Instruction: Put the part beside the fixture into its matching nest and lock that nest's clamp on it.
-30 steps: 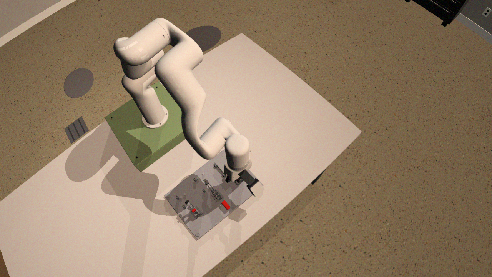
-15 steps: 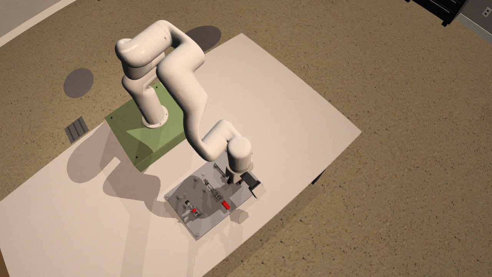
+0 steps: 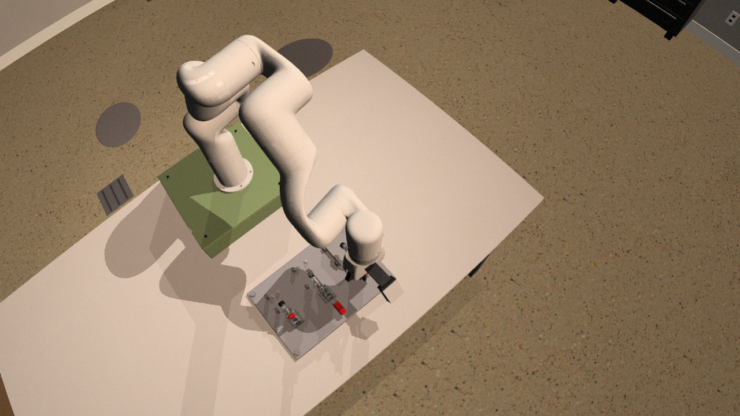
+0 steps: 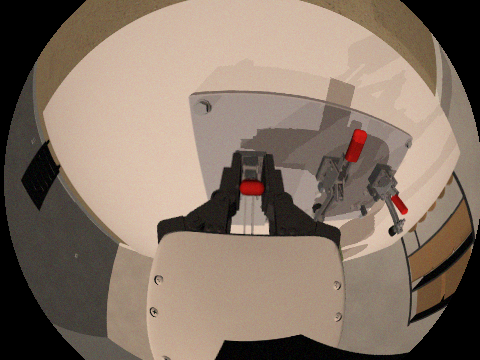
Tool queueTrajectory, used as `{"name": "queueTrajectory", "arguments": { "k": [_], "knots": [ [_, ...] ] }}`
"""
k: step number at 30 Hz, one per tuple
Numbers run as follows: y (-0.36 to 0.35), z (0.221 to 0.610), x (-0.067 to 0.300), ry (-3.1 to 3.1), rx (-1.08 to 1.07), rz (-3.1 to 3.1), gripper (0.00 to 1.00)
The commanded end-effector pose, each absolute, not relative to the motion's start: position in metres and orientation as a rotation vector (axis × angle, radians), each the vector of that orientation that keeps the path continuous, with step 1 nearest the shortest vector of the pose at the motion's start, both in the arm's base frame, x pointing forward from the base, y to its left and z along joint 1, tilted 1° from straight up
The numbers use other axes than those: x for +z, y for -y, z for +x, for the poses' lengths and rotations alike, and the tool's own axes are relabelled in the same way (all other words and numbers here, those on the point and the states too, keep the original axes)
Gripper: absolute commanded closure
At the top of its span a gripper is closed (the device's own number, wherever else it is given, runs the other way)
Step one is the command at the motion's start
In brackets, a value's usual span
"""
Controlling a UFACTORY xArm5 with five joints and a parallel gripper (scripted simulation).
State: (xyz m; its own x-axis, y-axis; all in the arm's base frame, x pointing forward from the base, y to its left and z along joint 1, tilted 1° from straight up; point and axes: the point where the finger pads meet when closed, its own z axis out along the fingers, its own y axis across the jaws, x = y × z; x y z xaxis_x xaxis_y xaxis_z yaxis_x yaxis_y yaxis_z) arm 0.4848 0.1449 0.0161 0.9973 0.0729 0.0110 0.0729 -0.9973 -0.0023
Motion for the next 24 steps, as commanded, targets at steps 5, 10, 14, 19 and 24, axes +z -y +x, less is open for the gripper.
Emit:
{"name": "queueTrajectory", "arguments": {
  "k": [5, 10, 14, 19, 24],
  "knots": [
    [-0.146, 0.495, 0.012, 0.115, -0.023, -3.136, 1.00],
    [-0.147, 0.499, 0.008, 0.115, -0.023, -3.136, 1.00],
    [-0.147, 0.501, 0.006, 0.115, -0.023, -3.136, 1.00],
    [-0.147, 0.504, 0.002, 0.115, -0.023, -3.136, 1.00],
    [-0.148, 0.506, -0.002, 0.115, -0.023, -3.136, 1.00]
  ]
}}
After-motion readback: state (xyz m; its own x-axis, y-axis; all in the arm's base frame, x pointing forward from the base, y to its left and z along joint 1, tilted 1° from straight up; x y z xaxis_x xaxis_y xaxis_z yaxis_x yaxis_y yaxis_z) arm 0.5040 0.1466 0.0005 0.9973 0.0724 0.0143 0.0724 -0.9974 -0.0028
